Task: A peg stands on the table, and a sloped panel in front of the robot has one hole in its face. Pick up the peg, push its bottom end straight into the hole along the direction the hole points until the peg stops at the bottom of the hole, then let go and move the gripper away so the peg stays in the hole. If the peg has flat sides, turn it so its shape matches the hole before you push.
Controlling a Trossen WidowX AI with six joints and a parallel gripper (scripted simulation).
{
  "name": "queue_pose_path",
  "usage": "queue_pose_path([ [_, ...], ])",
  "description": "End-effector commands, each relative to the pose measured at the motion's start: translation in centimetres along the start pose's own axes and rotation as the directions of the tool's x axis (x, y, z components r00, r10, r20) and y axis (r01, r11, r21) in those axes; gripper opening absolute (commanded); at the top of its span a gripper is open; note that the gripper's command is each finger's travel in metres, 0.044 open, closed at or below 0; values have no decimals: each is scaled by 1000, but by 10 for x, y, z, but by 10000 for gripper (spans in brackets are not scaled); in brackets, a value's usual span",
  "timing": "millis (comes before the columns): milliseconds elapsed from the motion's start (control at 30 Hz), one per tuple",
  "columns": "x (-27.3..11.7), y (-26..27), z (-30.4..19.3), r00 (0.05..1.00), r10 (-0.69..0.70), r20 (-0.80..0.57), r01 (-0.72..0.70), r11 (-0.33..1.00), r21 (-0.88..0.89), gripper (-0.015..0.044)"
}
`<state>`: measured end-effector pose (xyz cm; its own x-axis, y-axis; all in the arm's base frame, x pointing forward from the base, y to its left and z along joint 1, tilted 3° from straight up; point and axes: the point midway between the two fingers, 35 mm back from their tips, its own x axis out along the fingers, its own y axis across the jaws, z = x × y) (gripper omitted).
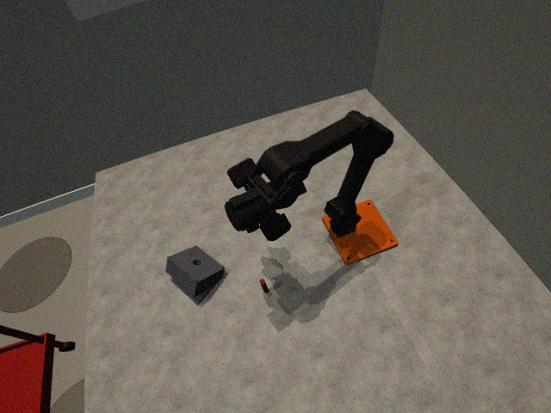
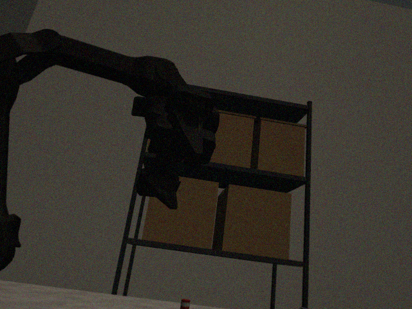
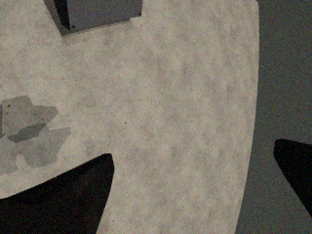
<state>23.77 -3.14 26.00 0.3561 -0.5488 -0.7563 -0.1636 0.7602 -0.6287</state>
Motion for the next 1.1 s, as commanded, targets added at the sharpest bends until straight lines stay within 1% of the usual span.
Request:
queue_pose_path([
  [0,7,18,10,997,80,-4,-80,997,17,440],
  [367,22,77,38,946,323,-26,-320,944,84,440],
  [700,30,128,58,850,523,-65,-510,847,151,440],
  [933,34,158,69,766,636,-95,-611,765,203,440],
  [1067,35,163,71,749,655,-100,-627,749,212,440],
])
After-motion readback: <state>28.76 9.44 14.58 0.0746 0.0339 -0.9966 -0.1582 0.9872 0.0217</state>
